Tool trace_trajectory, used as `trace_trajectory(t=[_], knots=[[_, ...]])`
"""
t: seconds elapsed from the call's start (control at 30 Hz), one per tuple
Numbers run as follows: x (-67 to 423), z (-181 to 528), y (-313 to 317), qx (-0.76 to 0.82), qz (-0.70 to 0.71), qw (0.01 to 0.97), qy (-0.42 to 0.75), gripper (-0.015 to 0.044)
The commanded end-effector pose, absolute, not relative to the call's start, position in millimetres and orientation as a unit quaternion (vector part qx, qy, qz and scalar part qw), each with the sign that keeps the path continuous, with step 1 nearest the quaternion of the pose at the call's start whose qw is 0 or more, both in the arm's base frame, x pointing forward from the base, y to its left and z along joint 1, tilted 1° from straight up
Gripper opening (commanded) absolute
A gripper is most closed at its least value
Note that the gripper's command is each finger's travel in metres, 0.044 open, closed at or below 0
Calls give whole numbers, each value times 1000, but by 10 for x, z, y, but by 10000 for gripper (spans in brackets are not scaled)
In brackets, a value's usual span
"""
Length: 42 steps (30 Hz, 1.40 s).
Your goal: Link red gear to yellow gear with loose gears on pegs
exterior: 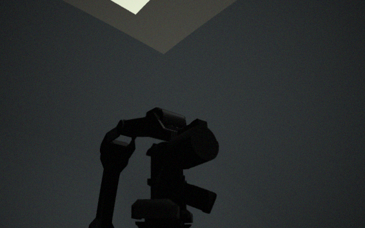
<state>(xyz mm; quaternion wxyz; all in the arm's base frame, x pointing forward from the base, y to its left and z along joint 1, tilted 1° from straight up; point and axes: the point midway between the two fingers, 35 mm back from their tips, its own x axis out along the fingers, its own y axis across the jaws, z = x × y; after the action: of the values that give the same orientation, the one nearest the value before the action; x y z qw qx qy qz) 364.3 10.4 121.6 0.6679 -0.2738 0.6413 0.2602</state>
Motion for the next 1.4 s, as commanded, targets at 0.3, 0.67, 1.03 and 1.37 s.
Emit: trace_trajectory(t=[0.3, 0.67, 1.03, 1.37], knots=[[3642, 1219, 106, -273, 260, 668, 642, 440], [3180, 1364, 1350, -269, 264, 668, 642, 440], [1848, 1552, 2571, -265, 269, 666, 644, 440], [1631, 1576, 2667, -264, 269, 665, 644, 440]])
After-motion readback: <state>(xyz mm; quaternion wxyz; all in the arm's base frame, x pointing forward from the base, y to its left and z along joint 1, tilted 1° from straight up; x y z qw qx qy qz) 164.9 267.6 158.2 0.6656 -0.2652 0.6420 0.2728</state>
